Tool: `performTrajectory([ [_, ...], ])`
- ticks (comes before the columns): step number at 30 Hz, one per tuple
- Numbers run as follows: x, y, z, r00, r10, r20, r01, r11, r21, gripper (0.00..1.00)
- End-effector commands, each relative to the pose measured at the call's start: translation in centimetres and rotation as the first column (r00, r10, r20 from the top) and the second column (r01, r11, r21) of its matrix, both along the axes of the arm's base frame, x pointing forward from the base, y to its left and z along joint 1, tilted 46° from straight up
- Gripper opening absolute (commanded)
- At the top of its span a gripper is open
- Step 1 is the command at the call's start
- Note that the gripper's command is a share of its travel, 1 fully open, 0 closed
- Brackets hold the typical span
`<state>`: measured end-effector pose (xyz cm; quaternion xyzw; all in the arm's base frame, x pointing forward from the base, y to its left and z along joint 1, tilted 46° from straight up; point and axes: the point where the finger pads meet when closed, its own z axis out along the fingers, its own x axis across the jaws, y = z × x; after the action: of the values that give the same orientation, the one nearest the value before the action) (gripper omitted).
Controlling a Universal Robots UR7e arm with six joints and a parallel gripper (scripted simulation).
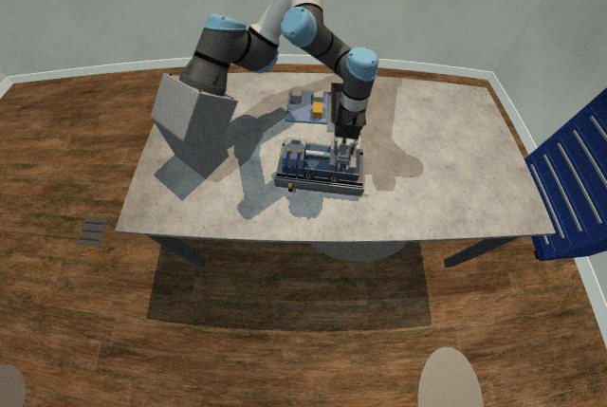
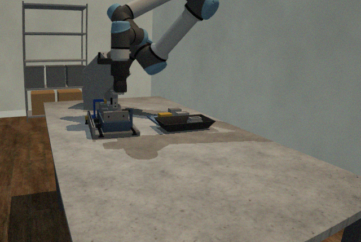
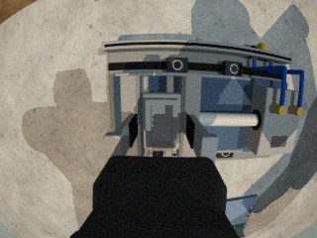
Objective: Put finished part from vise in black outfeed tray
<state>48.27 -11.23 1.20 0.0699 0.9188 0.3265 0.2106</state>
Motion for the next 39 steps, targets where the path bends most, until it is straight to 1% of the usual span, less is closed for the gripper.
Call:
performTrajectory([
  [1,0.01,-0.05,0.03,1.000,-0.001,0.001,0.001,1.000,-0.001,1.00],
  [12,0.01,-0.05,0.03,1.000,-0.001,0.001,0.001,1.000,-0.001,1.00],
  [13,0.01,-0.05,0.03,1.000,-0.001,0.001,0.001,1.000,-0.001,0.00],
  [39,0.01,-0.05,0.03,1.000,-0.001,0.001,0.001,1.000,-0.001,0.00],
])
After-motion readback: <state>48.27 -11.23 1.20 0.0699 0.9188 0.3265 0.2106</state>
